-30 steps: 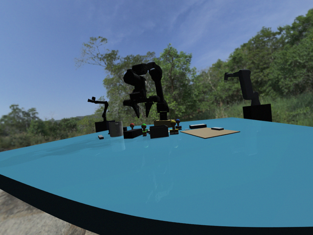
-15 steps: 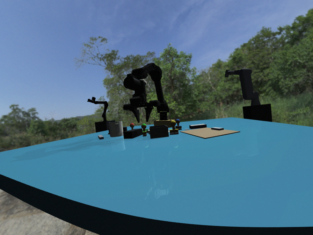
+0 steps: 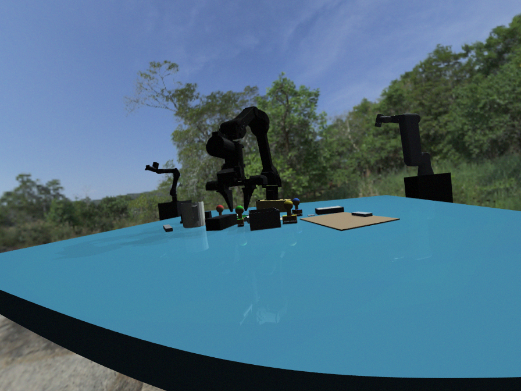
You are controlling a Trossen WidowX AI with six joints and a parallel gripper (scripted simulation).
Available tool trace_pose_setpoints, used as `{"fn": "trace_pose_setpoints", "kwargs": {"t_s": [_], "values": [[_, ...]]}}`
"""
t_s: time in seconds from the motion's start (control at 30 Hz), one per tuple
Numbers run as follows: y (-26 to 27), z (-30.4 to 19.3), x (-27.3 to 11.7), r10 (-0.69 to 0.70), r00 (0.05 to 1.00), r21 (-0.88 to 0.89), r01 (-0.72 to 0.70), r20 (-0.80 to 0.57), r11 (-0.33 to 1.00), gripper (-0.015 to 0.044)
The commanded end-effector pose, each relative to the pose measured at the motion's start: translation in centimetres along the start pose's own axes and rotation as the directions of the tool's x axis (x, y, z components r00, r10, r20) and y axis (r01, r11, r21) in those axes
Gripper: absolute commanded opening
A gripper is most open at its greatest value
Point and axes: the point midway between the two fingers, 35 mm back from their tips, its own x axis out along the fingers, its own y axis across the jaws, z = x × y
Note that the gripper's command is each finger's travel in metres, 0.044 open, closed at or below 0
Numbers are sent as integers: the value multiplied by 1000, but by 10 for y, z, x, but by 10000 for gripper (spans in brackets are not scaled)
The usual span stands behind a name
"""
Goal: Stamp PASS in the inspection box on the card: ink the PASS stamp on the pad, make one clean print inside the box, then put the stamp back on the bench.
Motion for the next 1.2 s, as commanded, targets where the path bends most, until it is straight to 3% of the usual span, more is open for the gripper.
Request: {"fn": "trace_pose_setpoints", "kwargs": {"t_s": [0.0, 1.17], "values": [[1, -3, 11, 7, 1000, 1, -7, -13, 1000, 214], [1, -5, 27, 7, 1000, 1, -7, -13, 1000, 214]]}}
